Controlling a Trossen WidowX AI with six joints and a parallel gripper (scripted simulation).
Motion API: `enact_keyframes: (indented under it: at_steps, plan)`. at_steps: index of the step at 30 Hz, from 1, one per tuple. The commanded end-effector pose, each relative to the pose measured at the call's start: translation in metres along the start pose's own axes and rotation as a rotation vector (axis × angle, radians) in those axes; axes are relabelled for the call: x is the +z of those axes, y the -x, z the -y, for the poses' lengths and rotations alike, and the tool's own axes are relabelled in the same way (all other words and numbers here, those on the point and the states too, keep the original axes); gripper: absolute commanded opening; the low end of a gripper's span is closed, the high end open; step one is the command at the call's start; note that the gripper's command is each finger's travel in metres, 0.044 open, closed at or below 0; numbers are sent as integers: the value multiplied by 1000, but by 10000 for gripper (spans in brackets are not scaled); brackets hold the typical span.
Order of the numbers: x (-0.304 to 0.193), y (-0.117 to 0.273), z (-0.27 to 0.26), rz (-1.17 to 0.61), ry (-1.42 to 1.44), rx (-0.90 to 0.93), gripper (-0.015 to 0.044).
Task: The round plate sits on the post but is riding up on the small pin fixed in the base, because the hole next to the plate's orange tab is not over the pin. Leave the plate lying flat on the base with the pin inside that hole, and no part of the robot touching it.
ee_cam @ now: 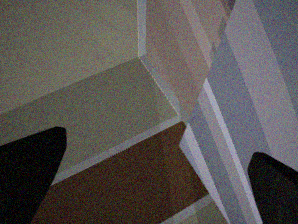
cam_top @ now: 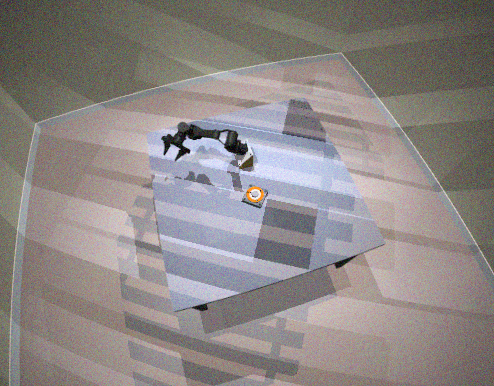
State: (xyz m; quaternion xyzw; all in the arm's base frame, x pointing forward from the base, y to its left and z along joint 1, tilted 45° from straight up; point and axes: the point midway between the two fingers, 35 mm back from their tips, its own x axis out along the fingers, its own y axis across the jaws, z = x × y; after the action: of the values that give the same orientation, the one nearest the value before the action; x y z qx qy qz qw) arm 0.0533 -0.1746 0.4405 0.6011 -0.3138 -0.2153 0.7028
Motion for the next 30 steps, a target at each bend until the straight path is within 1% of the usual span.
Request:
enact_keyframes:
  at_steps: [1,3,8,11,15,19,24,26,30]
  plan:
    - [1,-1,0,-3,-2,5,374]
    - [5,-8,-3,-21,-23,38,321]
    - [20,-43,-1,-61,-105,111,190]
    - [22,-55,3,-68,-125,114,111]
    - [21,-91,23,-82,-168,83,6]
    - [13,-115,40,-89,-188,38,0]
    - [-18,-159,85,-115,-187,-110,0]
    - [-25,-163,92,-122,-181,-136,0]
    - [-68,-184,136,-180,-116,-301,0]
